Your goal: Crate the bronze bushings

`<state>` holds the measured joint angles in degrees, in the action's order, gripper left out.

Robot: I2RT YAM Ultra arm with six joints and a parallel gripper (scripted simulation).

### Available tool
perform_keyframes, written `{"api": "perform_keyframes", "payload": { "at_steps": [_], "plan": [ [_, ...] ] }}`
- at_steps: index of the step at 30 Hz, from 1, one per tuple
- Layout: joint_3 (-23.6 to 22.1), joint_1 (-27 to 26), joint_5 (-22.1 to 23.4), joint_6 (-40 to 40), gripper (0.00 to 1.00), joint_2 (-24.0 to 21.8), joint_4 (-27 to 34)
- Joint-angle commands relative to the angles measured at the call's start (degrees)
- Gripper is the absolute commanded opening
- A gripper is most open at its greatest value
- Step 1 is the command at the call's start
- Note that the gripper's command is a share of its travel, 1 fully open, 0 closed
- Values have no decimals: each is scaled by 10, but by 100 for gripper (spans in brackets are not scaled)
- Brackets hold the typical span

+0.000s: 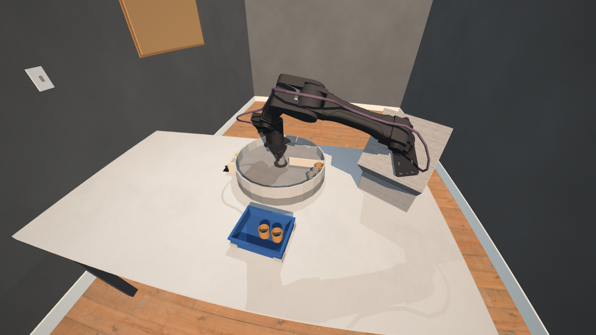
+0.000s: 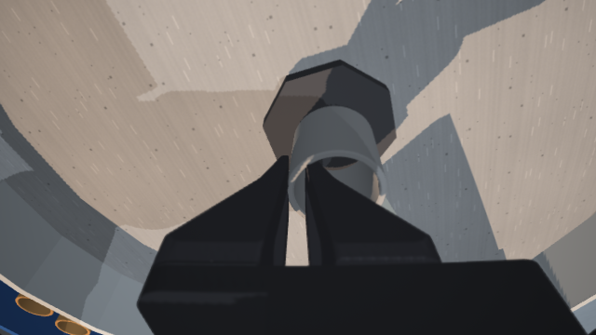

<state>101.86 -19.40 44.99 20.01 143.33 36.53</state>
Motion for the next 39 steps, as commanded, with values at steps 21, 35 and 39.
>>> {"api": "perform_keyframes", "payload": {
  "at_steps": [21, 35, 39],
  "plan": [
    [28, -20, -5, -1, 0, 5, 13],
    [28, -20, -5, -1, 0, 5, 13],
    [28, -20, -5, -1, 0, 5, 13]
  ]
}}
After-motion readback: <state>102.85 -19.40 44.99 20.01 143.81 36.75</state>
